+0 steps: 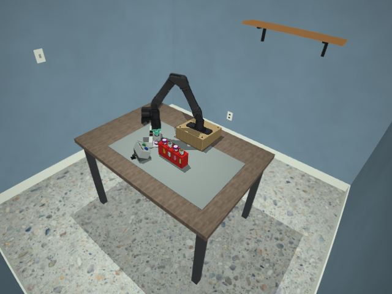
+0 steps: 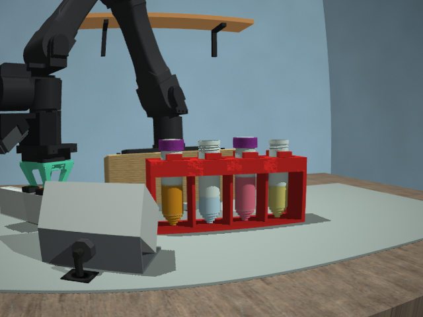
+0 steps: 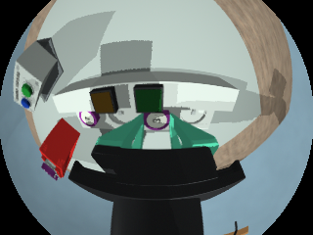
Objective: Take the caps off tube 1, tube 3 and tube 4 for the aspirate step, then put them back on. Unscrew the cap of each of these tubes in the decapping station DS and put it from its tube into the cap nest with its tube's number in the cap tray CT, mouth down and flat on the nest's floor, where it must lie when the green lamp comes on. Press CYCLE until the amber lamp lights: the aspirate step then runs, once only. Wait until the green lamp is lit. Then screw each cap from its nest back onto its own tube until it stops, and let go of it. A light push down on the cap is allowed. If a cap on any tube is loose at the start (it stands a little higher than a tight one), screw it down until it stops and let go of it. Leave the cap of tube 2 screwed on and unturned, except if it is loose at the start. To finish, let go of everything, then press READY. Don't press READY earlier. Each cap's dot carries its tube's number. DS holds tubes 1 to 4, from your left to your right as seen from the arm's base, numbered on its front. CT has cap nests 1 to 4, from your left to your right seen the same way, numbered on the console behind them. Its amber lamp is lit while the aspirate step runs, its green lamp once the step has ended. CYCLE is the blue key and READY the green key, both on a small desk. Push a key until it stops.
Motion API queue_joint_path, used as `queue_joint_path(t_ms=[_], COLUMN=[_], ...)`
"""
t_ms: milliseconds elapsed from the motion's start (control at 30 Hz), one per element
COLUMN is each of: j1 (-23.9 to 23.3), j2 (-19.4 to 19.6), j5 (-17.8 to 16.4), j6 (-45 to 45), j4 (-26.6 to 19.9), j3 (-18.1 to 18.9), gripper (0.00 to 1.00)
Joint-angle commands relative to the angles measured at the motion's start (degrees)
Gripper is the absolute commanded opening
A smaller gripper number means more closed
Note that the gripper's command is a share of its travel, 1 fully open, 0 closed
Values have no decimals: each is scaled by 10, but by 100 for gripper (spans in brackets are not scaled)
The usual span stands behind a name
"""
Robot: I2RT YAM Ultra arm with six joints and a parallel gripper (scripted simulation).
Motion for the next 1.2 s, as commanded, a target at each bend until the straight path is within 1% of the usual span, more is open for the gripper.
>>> queue_joint_path(t_ms=[0, 133, 167, 633, 833, 900, 1167], j1=[0, 0, 0, 0, 4, 4, 9], j2=[-3, -3, -3, -3, -44, -44, -90], j5=[1, 1, 1, 1, 0, 0, 0], j6=[-2, -2, -2, -2, 2, 2, 8], j4=[6, 6, 6, 6, -58, -58, -146], j3=[1, 1, 1, 1, 23, 23, 65], gripper=[0, 0, 47, 47, 47, 47, 47])
